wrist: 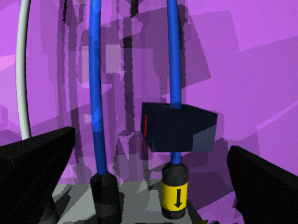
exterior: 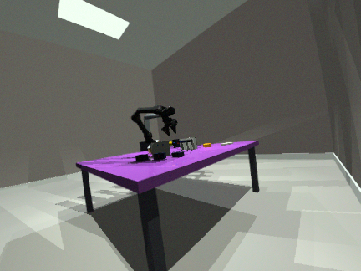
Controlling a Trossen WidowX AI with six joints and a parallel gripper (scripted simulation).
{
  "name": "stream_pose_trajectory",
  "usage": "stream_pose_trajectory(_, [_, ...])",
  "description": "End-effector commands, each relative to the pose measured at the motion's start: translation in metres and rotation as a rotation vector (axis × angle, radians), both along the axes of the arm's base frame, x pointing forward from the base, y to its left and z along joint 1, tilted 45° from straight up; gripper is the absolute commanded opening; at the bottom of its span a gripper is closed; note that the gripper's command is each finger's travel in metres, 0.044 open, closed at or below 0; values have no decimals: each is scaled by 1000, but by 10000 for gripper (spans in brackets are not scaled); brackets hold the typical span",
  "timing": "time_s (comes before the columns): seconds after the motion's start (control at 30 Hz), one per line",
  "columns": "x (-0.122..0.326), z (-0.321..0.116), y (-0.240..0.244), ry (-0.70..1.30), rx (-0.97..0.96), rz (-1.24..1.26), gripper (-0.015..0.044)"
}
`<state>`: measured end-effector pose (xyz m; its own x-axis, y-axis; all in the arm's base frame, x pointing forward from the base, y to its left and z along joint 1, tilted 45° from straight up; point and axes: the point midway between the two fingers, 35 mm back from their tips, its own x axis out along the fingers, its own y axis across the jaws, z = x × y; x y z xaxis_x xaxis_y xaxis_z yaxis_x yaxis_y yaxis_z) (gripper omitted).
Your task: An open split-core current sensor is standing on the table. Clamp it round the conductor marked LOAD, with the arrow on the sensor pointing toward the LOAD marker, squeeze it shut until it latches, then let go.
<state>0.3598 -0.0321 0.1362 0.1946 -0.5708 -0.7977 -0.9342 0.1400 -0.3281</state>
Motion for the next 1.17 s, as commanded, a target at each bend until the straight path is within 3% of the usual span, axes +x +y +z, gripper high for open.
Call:
stream_pose_trajectory(0.0, [-20, 22, -31, -173, 259, -151, 440])
stream_pose_trajectory(0.27, [-59, 75, -57, -566, 687, -263, 440])
stream_pose_trajectory(0.93, [-57, 76, -59, -551, 649, -259, 440])
stream_pose_trajectory(1.1, [-38, 49, -50, -363, 476, -231, 440])
stream_pose_trajectory(1.13, [-51, 69, -59, -493, 580, -265, 440])
